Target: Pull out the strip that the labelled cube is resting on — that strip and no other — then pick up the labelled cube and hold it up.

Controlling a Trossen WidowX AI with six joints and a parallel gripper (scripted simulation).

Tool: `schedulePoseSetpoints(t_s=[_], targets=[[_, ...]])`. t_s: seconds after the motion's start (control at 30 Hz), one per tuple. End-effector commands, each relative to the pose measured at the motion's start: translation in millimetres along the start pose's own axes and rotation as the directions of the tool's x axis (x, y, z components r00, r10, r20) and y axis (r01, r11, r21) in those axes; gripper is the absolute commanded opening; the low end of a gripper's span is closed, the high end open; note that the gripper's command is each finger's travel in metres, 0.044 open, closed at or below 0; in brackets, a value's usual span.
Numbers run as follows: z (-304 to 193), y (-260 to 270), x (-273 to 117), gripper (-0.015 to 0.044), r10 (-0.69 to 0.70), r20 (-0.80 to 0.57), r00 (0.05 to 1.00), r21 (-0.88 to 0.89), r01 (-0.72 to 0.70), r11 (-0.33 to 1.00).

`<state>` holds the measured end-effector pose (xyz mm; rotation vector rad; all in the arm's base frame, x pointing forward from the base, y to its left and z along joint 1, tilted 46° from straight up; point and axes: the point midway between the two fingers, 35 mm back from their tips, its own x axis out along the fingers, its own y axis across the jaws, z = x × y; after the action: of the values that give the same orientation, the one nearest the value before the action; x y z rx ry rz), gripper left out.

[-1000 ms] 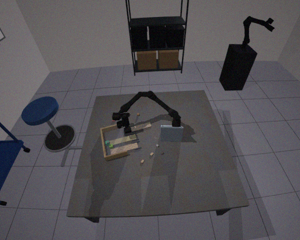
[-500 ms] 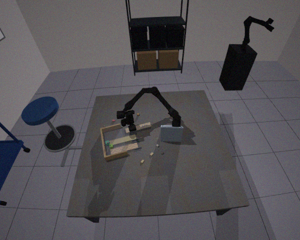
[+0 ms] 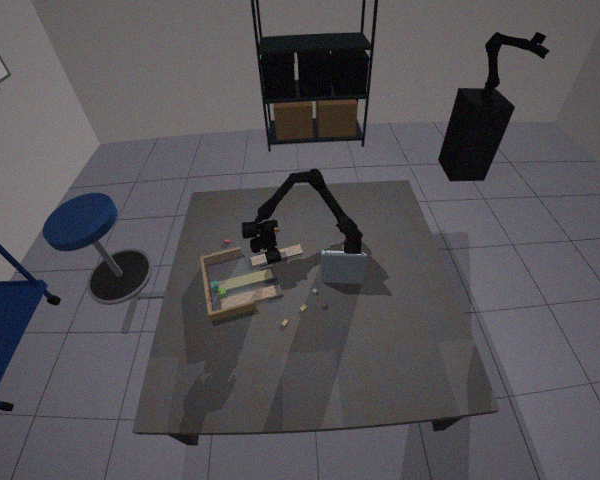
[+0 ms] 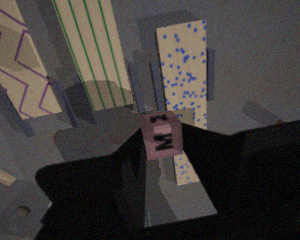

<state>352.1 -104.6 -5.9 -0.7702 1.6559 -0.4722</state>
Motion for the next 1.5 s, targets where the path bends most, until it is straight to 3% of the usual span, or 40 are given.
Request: schedulePoseSetpoints(t_s=[0.0, 0.43, 0.73, 1.47], targets=[[-12.5, 8.0, -1.8, 0.0000, 0.004, 0.006, 1.000, 0.002, -0.004, 1.000], [-54.7, 26.2, -0.1, 0.0000, -0.001, 0.004, 1.000, -0.008, 0.001, 1.000], [-55.2, 26.7, -35.2, 0.0000, 0.001, 0.004, 1.000, -0.009, -0.001, 1.000], [-55.2, 26.7, -36.2, 0.0000, 0.001, 0.004, 1.000, -0.009, -0.001, 1.000]])
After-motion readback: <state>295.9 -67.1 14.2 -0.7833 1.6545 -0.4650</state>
